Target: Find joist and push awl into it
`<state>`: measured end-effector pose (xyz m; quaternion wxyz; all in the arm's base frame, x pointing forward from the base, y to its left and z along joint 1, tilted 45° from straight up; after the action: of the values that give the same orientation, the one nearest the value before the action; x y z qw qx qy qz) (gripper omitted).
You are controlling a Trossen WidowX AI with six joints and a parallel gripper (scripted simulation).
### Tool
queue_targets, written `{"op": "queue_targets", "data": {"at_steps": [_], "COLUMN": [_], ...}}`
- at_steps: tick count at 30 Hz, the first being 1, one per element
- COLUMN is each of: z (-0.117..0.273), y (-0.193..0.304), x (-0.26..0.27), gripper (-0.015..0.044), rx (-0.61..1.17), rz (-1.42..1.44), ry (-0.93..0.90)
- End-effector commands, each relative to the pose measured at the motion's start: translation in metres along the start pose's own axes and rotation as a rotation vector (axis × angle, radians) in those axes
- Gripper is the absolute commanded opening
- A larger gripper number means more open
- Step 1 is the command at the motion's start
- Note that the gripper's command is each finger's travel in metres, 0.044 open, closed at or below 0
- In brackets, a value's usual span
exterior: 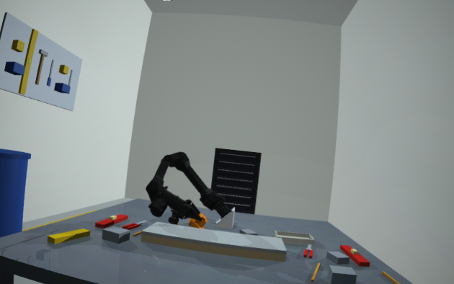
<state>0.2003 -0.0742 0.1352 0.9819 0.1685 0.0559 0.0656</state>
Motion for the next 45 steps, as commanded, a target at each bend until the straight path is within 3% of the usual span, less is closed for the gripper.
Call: {"op": "queue_targets", "data": {"at_steps": [1, 18, 21, 45], "z": [0.000, 0.000, 0.000, 0.012], "y": [-0.003, 0.000, 0.000, 0.000], "x": [0.000, 0.000, 0.000, 0.000], "gripper": [0.0379, 0.0379, 0.0440, 0.0440], "rx": [-0.017, 0.000, 0.000, 0.000], "rz": [0.002, 0.000, 0.000, 0.000], "ry": [0.002, 0.000, 0.000, 0.000]}}
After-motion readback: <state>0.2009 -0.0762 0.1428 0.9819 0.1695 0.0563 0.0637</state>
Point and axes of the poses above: the point midway between the two fingers, 35 mm back from their tips, its own z axis back along the fingers, its own x axis across the jaws, y = z × x, the point moved 3 cm from there along z, back along the fingers, and after that the axes turned 1 degree about -z, right-handed, at the moved point
